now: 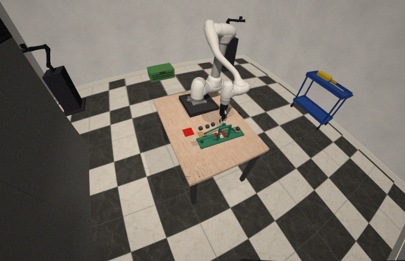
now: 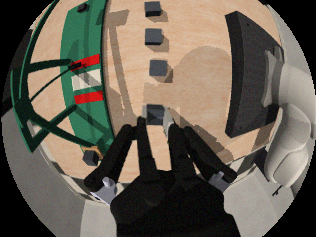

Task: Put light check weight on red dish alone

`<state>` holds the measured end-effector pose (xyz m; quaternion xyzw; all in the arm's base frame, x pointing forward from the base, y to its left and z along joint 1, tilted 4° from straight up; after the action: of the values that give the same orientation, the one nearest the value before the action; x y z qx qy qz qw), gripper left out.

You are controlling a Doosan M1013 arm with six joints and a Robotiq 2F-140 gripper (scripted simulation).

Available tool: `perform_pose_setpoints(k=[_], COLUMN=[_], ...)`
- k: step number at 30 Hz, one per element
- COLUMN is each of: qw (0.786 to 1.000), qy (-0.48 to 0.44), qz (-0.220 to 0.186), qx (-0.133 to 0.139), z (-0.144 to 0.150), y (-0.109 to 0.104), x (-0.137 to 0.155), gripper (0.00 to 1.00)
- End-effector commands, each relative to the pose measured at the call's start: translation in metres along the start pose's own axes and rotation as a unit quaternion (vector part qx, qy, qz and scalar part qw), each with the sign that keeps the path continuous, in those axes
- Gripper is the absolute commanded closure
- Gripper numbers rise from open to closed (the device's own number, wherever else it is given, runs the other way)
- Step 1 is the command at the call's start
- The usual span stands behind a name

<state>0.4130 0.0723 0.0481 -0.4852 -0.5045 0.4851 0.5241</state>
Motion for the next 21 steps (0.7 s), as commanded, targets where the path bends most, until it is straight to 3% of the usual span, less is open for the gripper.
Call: perform_pose_setpoints(k=[1, 21], qw=[1.000, 1.000], qy=[-0.001, -0.001], qz=[-0.002, -0.002], qx=[0.001, 0.001], z=[0.002, 0.002], y=[0.014, 0.027], x=[0.004, 0.004], gripper=[0.76, 0.76])
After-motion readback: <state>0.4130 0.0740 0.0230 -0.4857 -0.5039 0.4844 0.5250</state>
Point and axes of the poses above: the point where the finger pads meet when closed, its own y axis out along the fingers, its own z axis across the jaws, x = y × z, the point moved 3 cm from there along -y, back along the fingers, and after that the axes turned 10 degrees about -y, right-handed, at the moved point
